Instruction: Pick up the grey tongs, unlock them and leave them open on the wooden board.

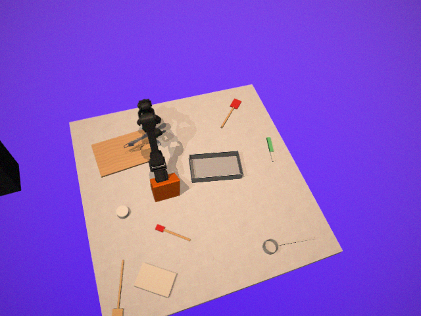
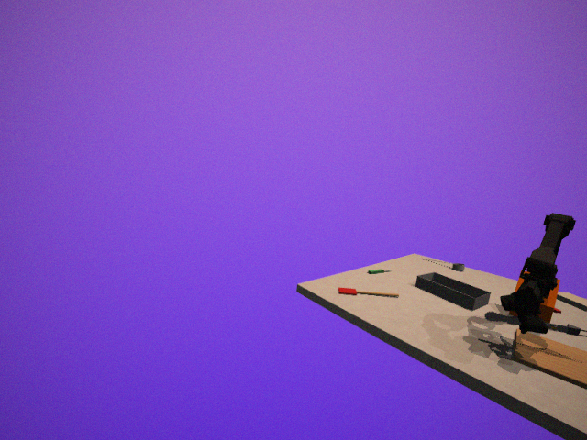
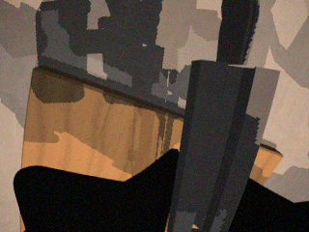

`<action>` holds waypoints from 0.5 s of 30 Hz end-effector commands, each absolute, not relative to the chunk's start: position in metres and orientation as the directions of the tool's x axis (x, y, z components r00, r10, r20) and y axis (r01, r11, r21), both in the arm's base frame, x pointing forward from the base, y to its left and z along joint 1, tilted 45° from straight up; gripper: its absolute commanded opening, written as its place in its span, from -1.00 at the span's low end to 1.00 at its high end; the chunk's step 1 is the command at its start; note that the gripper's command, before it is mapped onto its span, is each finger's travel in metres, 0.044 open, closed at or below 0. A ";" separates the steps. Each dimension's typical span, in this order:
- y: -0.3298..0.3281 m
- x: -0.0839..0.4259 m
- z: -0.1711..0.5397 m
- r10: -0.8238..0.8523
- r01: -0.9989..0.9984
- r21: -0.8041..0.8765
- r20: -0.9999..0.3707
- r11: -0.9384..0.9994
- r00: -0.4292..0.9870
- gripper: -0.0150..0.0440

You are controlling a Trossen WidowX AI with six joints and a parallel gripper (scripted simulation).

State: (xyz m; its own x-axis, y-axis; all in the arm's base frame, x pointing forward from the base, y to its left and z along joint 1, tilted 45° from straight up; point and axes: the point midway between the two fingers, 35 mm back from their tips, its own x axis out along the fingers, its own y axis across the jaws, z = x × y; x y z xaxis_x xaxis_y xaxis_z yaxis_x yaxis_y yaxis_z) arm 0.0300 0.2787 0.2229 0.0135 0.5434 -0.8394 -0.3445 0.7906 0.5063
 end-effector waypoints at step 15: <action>0.282 -0.025 0.233 0.569 -0.265 0.540 -0.821 0.799 0.046 -1.00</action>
